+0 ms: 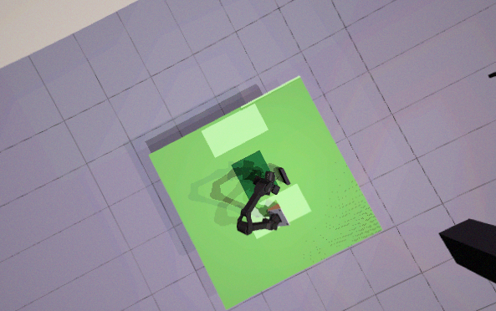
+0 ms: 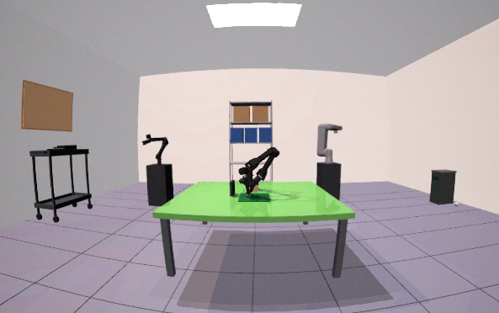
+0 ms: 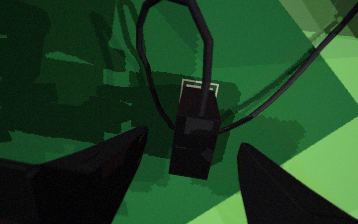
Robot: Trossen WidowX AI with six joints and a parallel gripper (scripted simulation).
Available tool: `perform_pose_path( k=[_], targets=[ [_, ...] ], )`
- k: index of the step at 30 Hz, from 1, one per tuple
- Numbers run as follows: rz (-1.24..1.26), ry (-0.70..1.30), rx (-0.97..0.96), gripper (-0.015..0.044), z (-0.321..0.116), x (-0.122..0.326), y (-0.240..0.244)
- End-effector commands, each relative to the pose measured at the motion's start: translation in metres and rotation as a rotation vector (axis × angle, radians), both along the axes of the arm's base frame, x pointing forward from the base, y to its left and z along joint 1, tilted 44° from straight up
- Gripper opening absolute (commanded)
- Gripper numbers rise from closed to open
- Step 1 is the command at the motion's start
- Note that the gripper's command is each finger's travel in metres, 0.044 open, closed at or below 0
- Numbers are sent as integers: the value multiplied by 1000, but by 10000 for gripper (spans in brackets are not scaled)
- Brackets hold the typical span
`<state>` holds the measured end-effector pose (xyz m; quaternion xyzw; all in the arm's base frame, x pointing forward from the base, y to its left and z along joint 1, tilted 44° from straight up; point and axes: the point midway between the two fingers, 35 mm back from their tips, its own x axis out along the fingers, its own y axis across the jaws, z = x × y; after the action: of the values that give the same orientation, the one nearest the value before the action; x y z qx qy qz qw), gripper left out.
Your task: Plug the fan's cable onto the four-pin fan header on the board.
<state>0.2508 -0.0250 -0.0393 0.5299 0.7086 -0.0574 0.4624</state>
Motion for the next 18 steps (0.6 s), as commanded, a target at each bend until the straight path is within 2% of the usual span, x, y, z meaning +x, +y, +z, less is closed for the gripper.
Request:
perform_pose_path(
  k=[1, 8, 18],
  targets=[
    [-5, -9, -10, 260, 25, 2, -28],
    [-5, -8, -8, 260, 40, -3, -33],
    [-5, -4, -5, 260, 92, -78, 21]
  ],
)
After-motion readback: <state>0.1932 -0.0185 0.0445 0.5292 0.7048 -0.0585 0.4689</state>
